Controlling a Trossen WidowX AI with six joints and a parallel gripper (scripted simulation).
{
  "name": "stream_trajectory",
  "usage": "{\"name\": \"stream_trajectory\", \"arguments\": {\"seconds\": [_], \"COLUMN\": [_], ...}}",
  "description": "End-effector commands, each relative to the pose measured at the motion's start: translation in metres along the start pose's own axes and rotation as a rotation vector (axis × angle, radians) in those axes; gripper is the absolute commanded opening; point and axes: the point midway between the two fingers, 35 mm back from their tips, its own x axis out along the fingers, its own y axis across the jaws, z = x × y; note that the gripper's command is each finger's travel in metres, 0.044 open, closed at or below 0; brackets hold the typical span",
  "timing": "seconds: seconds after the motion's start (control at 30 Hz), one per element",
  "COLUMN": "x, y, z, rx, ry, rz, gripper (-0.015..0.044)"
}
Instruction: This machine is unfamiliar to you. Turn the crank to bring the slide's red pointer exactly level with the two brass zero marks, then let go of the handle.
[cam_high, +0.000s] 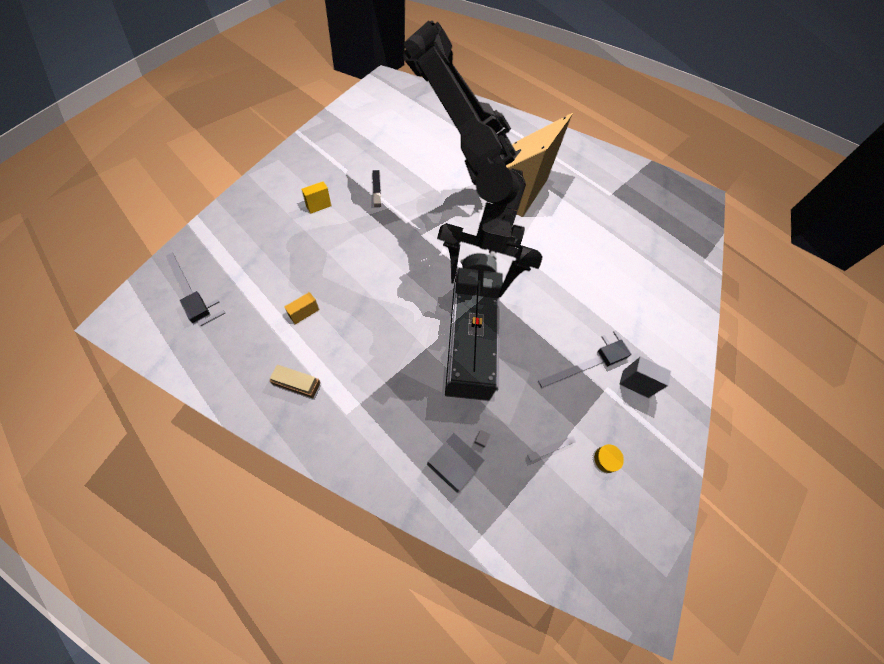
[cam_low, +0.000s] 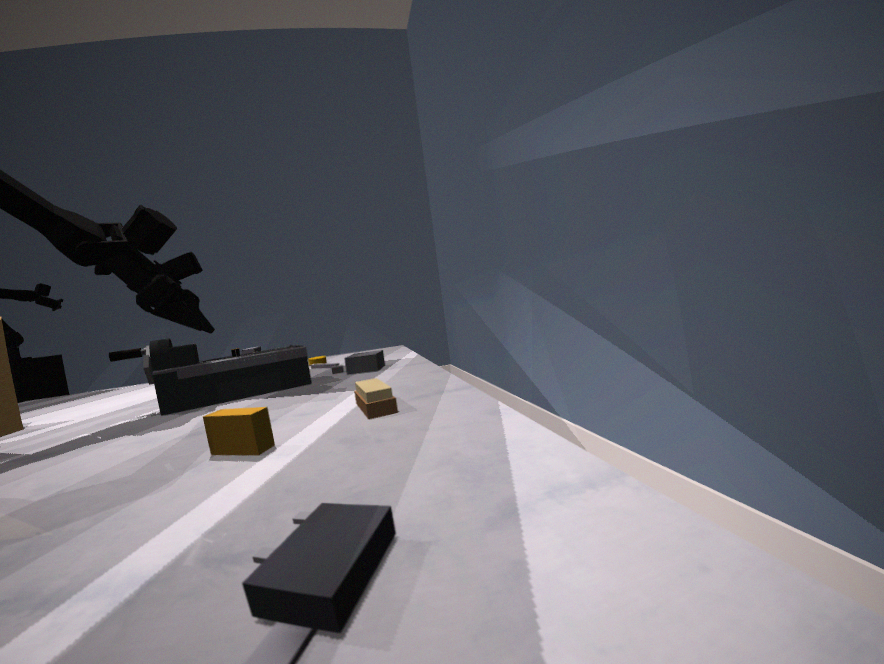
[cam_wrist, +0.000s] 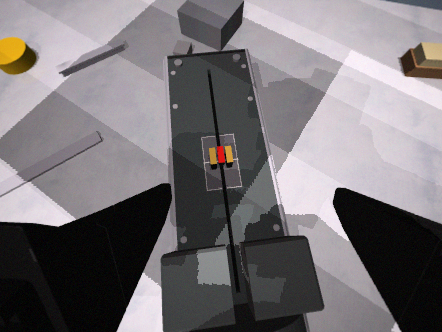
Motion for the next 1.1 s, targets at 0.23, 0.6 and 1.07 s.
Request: {"name": "stream_trajectory", "arguments": {"seconds": [0.23, 0.6, 1.07], "x": [-0.0011, -0.0011, -0.0011], "y": [0.0006, 0.0006, 0.0006], "z": [0.0024, 0.0024, 0.0024], "rx": [0.003, 0.003, 0.003], "ry": [-0.018, -0.018, -0.018], "rz": [0.005, 0.005, 0.005], "gripper": [0.044, 0.0387, 0.002]}}
